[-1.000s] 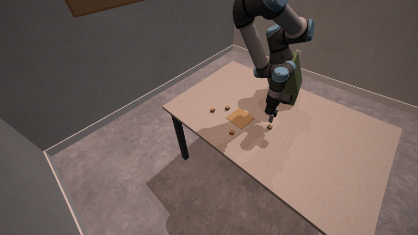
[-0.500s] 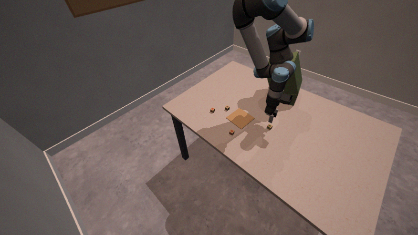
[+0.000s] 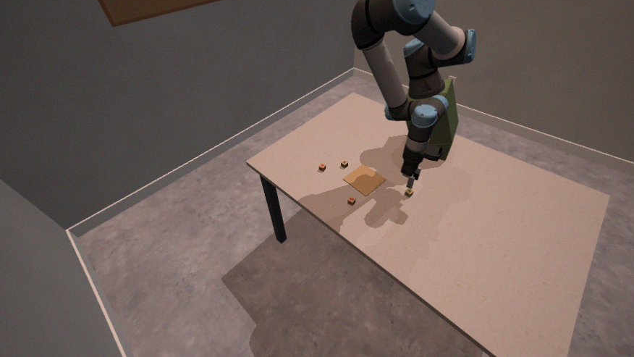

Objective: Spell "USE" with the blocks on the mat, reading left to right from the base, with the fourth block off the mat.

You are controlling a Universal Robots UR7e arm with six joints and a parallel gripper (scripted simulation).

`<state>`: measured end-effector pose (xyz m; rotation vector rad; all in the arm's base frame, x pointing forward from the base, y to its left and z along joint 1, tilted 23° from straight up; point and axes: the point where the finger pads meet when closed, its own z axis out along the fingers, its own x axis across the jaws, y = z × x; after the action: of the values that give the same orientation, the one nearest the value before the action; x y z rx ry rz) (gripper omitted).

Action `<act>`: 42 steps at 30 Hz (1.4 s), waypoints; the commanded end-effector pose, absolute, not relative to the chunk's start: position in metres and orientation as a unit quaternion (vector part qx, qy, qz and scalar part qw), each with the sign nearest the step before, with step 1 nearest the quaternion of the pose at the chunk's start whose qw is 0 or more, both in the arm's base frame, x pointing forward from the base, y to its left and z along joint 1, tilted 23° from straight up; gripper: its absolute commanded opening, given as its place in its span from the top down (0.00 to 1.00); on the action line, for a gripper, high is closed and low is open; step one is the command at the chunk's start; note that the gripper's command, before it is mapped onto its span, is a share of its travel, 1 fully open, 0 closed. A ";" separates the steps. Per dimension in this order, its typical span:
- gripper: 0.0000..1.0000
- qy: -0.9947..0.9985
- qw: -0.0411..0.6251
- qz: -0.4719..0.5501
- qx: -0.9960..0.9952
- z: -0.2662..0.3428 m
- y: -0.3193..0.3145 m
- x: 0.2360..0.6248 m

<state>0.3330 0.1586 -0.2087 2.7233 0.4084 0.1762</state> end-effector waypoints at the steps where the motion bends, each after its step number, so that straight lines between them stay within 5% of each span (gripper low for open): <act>1: 0.00 0.145 0.190 0.063 0.969 -0.215 0.156 0.335; 42: 0.00 0.145 0.190 0.063 0.969 -0.246 0.144 0.341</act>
<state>0.3405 0.1434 -0.2460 2.7233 0.4083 0.1756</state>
